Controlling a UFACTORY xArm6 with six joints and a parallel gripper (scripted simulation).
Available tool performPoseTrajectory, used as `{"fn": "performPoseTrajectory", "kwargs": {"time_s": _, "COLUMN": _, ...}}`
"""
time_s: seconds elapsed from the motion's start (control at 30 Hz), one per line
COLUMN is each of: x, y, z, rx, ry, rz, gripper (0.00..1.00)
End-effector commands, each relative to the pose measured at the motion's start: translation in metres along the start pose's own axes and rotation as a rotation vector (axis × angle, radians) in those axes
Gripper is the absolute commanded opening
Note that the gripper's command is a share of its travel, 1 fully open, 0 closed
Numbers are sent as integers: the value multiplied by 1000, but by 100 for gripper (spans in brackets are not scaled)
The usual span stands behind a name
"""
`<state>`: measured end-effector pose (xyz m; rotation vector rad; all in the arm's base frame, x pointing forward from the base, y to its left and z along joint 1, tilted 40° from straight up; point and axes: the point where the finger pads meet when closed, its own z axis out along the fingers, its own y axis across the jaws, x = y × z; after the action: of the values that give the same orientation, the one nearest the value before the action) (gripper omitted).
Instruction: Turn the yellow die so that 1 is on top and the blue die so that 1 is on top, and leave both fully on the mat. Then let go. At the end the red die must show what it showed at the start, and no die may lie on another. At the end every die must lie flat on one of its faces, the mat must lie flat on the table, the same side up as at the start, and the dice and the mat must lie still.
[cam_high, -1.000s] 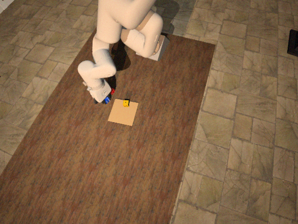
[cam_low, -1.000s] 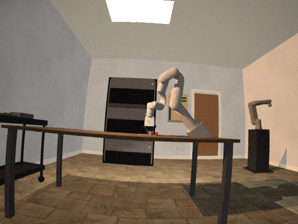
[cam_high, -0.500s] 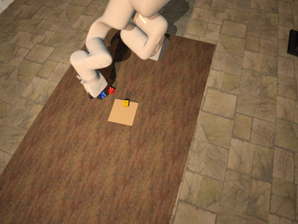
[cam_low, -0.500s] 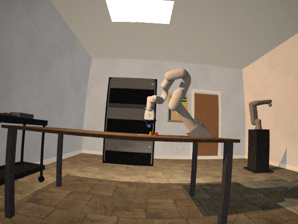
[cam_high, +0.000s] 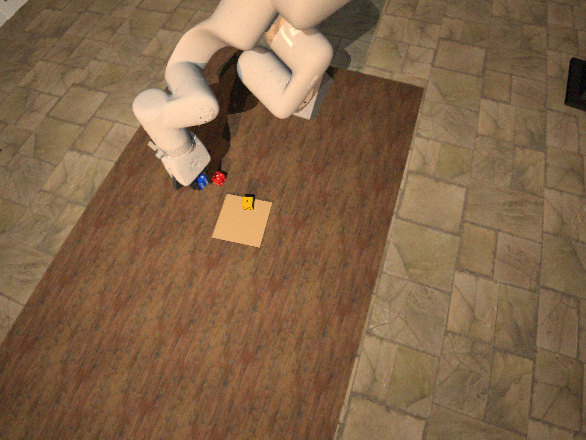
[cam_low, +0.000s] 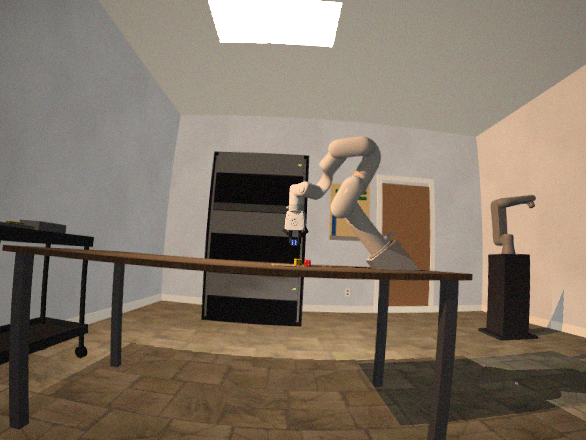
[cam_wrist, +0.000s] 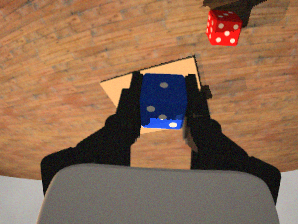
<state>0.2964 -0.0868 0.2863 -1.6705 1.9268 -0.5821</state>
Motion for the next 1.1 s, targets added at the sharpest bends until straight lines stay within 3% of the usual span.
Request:
{"fn": "performPoseTrajectory", "kwargs": {"time_s": 0.0, "x": -18, "y": 0, "z": 5, "rx": -45, "ry": -6, "rz": -168, "gripper": 27}}
{"fn": "performPoseTrajectory", "kwargs": {"time_s": 0.27, "x": -32, "y": 1, "z": 10, "rx": -75, "ry": -10, "rz": -297, "gripper": 27}}
{"fn": "performPoseTrajectory", "kwargs": {"time_s": 0.3, "x": -41, "y": 1, "z": 13, "rx": -93, "ry": -13, "rz": -384, "gripper": 27}}
{"fn": "performPoseTrajectory", "kwargs": {"time_s": 1.07, "x": -103, "y": 3, "z": 25, "rx": -155, "ry": -27, "rz": -944, "gripper": 27}}
